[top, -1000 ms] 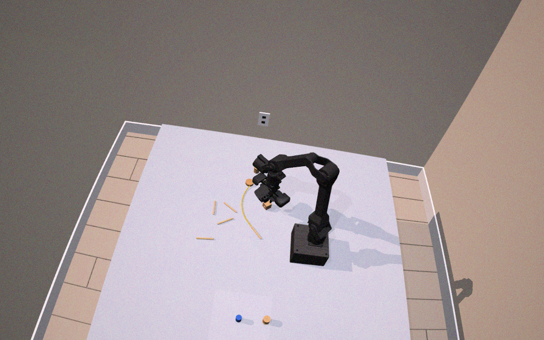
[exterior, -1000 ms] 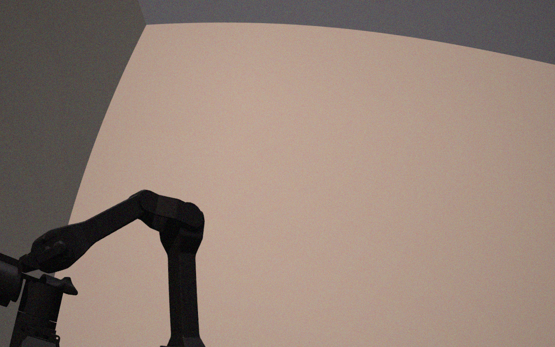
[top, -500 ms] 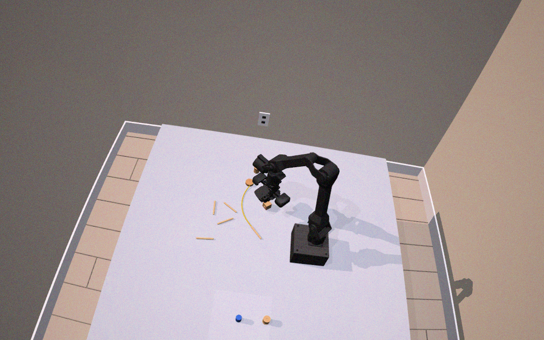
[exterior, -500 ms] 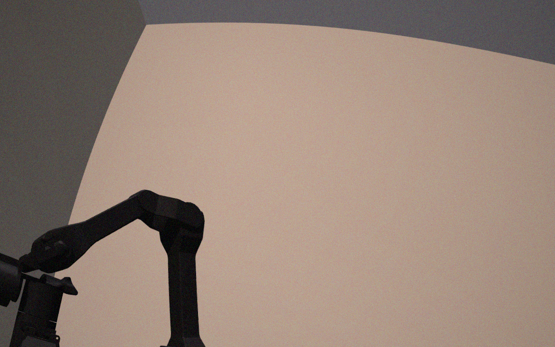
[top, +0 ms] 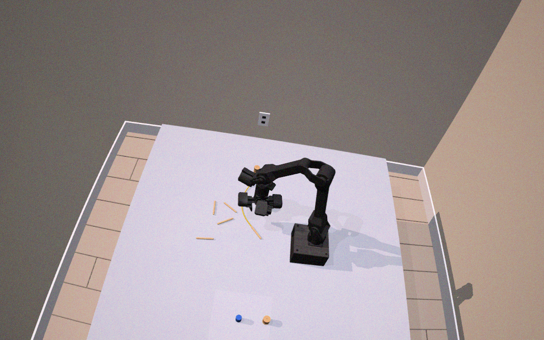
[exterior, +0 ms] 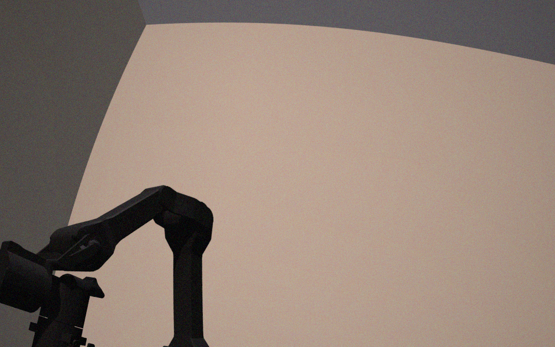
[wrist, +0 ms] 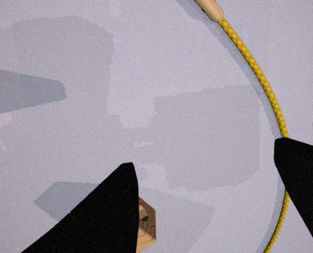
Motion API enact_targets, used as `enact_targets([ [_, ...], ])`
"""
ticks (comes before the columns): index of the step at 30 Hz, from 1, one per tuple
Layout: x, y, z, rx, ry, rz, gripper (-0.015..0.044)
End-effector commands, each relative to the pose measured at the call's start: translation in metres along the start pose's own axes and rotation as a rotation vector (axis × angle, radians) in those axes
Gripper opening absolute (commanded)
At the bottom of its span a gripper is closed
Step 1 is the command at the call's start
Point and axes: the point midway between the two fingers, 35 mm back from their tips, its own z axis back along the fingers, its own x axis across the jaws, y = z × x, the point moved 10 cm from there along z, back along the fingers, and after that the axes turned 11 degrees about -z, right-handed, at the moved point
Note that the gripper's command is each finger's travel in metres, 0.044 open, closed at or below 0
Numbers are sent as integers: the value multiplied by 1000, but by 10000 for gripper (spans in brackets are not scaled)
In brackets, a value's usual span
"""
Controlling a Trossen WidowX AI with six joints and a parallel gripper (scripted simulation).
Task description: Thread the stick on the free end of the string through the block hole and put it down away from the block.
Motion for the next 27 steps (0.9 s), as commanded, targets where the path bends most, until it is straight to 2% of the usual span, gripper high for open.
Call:
enact_targets([
  [1, -10, -54, -1, -14, -2, 593, 367],
  [4, -10, -54, -1, -14, -2, 593, 440],
  [13, -10, -54, -1, -14, -2, 593, 440],
  [25, -10, -54, -1, -14, -2, 593, 125],
  [27, -10, -54, -1, -14, -2, 593, 124],
])
